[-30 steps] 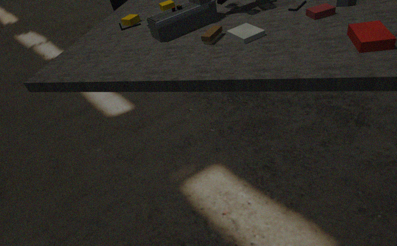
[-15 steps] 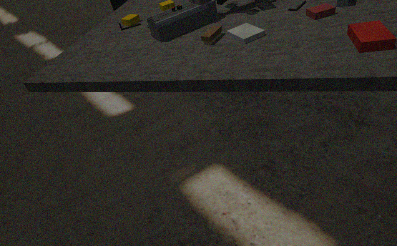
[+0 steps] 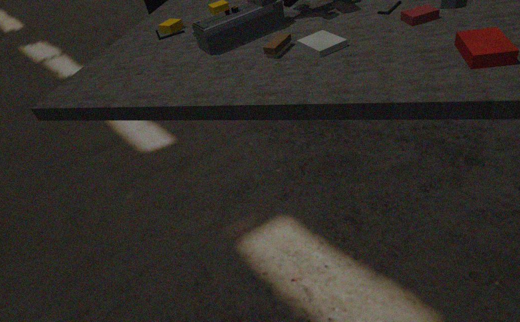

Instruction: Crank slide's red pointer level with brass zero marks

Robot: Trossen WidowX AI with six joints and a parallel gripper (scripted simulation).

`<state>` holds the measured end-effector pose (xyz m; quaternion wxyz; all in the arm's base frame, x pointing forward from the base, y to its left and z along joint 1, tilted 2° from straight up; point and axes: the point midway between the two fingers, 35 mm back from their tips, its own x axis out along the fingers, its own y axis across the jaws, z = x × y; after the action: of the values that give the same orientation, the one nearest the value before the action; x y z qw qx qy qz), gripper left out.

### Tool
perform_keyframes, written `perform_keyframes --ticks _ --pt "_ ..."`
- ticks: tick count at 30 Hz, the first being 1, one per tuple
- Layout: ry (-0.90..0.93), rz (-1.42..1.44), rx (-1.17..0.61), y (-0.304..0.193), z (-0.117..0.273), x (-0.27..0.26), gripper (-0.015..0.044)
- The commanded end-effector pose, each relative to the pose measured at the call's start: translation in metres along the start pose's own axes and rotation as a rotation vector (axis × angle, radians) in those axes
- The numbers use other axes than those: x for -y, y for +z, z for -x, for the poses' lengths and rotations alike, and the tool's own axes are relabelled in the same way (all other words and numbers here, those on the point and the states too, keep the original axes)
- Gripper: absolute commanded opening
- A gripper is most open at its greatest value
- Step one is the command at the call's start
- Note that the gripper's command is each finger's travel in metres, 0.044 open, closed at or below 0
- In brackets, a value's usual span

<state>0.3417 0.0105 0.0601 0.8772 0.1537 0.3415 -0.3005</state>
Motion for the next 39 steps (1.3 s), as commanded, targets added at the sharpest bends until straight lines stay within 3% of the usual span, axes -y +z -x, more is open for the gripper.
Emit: perform_keyframes --ticks 1,39 --pt "-0.014 0.003 -0.013 -0.0036 -0.0039 0.0079 0.0000" --pt "-0.015 0.003 -0.013 -0.0041 -0.0046 0.0118 0.0000"
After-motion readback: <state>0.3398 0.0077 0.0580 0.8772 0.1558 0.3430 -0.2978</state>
